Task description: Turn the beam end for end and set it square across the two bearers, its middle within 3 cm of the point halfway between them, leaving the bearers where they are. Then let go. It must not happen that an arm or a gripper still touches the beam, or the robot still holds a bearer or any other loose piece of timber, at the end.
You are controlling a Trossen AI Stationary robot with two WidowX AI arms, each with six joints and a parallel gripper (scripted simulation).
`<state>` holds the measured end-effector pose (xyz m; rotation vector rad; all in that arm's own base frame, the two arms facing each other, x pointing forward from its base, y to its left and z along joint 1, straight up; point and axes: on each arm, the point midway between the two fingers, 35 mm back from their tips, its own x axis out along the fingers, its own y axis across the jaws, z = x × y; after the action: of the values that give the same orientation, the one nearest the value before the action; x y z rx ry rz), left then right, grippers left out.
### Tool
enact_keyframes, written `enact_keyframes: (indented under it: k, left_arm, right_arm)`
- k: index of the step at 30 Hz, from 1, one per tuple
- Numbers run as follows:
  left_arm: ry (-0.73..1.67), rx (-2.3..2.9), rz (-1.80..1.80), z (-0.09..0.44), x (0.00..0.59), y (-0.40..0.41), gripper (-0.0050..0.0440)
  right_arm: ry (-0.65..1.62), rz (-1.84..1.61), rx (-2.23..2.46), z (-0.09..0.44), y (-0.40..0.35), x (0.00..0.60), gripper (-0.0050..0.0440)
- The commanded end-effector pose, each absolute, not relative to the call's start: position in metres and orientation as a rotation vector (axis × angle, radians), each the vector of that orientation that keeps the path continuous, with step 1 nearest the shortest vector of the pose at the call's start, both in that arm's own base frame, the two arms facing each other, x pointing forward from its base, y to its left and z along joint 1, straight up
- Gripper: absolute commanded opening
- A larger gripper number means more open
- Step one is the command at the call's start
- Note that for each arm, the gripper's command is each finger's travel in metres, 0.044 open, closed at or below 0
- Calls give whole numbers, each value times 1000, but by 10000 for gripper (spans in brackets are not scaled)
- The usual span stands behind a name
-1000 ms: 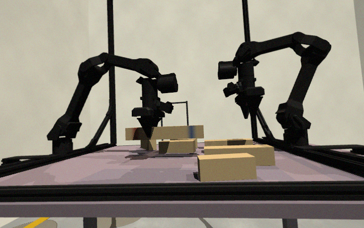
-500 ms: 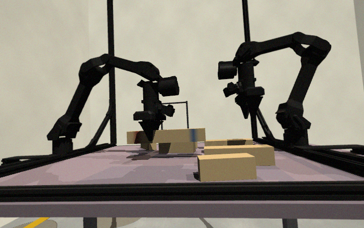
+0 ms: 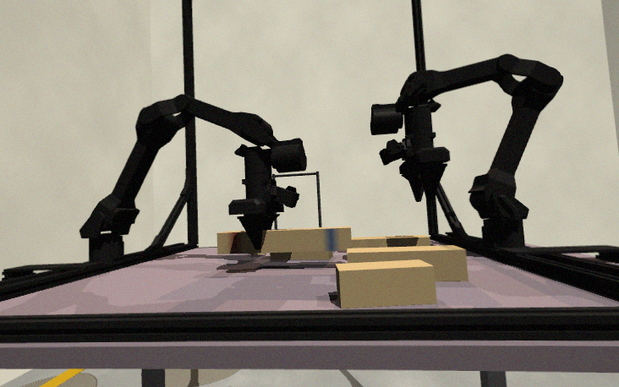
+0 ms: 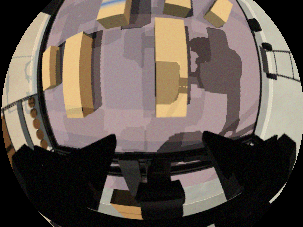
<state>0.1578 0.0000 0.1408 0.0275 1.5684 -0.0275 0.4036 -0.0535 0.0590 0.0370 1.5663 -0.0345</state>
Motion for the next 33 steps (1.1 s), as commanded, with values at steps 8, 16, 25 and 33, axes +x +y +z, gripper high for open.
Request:
enact_keyframes:
  k: [8,16,25,33]
  left_arm:
    - [1571,30,-30,141,157,0,440]
    - [1571,30,-30,141,157,0,440]
    - [1571,30,-30,141,157,0,440]
    - [1571,30,-30,141,157,0,440]
  right_arm:
    - [1571,-30,30,41,-55,406,0]
    - [1571,-30,30,31,-55,407,0]
    - [1571,-30,30,28,-55,407,168]
    - [1571,-30,30,22,-56,407,312]
